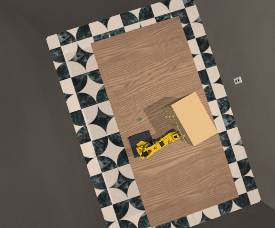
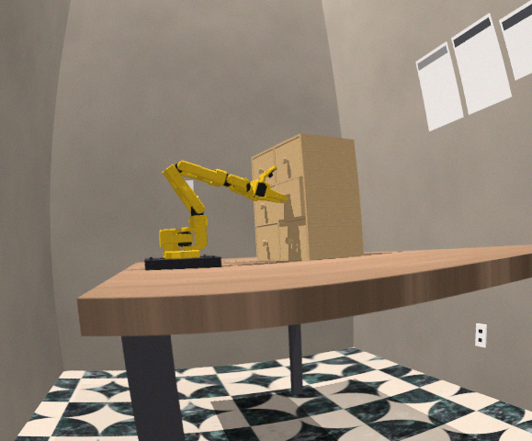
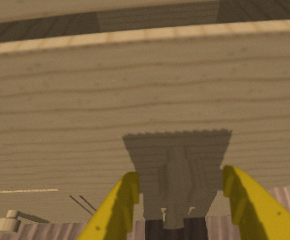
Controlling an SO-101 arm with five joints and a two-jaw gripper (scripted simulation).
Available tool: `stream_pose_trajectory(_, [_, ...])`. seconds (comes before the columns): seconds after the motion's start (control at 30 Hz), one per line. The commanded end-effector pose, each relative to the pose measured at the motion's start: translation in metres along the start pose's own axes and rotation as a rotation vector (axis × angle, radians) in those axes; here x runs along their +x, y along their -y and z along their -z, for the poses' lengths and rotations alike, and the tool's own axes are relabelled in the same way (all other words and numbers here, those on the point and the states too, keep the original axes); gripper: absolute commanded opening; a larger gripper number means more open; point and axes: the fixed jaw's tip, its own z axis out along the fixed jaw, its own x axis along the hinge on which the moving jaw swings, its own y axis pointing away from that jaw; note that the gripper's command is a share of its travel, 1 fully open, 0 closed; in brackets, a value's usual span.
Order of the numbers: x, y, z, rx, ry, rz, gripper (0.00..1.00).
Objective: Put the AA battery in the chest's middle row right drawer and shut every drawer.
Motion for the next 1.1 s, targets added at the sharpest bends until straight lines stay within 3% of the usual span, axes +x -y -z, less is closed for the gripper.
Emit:
stream_pose_trajectory(0.0, [0.0049, -0.0028, -0.0004, -0.010, -0.012, 0.002, 0.21])
stream_pose_trajectory(0.73, [0.0051, -0.0029, -0.0003, -0.010, -0.012, 0.002, 0.21])
stream_pose_trajectory(1.07, [0.0051, -0.0029, -0.0003, -0.010, -0.012, 0.002, 0.14])
